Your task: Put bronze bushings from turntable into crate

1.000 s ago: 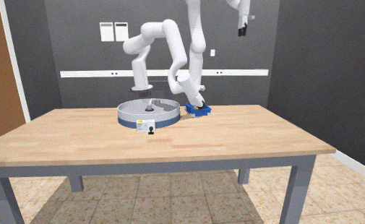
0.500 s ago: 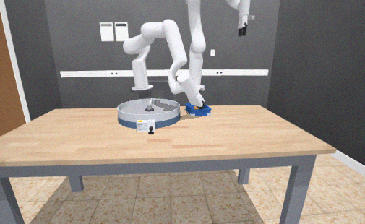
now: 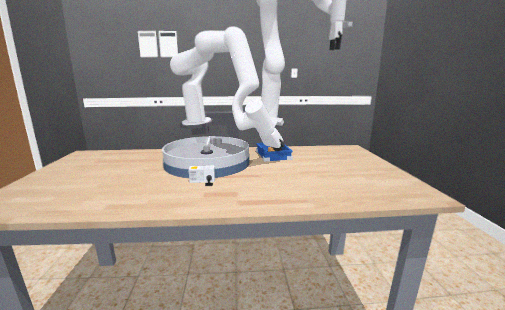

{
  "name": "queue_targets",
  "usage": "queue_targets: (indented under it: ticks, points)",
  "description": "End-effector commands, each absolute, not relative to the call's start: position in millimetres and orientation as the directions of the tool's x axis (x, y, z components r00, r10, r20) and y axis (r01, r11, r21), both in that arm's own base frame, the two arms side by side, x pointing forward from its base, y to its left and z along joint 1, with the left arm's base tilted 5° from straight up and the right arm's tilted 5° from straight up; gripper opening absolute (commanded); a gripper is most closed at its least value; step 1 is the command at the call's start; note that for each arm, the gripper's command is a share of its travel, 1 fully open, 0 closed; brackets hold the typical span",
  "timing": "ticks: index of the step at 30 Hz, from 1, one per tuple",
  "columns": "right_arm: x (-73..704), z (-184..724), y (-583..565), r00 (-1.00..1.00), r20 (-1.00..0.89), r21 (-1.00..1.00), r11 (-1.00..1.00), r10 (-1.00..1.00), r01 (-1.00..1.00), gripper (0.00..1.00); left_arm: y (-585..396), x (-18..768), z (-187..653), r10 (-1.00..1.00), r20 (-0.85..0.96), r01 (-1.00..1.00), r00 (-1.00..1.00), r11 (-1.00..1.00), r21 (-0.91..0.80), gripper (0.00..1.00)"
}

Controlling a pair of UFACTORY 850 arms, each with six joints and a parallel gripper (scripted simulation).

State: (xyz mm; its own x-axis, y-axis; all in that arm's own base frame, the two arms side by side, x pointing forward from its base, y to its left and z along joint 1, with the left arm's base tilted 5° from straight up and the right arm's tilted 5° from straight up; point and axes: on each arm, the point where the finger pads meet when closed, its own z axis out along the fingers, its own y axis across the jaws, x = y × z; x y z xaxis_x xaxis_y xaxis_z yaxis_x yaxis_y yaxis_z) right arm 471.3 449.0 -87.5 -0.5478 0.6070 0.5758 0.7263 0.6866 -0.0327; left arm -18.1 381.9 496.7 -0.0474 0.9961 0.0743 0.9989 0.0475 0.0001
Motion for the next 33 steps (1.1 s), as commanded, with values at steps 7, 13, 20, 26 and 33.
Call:
queue_targets:
  ticks: [7, 13, 20, 26, 33]
  points:
    - [472, -84, 450, -0.549, 0.576, -0.031, 0.687, 0.606, 0.726, 0.12, 382, -18, 498, 0.996, 0.077, 0.999, -0.047, 0.048, 0.0, 1.0]
    - [471, -69, 451, -0.549, 0.576, -0.031, 0.687, 0.606, 0.726, 0.12, 382, -18, 498, 0.996, 0.077, 0.999, -0.047, 0.048, 0.0, 1.0]
    - [470, -46, 453, -0.549, 0.576, -0.031, 0.687, 0.606, 0.726, 0.12, 382, -18, 498, 0.996, 0.077, 0.999, -0.047, 0.048, 0.0, 1.0]
    - [469, -18, 455, -0.549, 0.576, -0.031, 0.687, 0.606, 0.726, 0.12, 382, -18, 498, 0.996, 0.077, 0.999, -0.047, 0.048, 0.0, 1.0]
    - [468, 0, 456, -0.549, 0.576, -0.031, 0.687, 0.606, 0.726, 0.12, 382, -18, 498, 0.996, 0.077, 0.999, -0.047, 0.048, 0.0, 1.0]
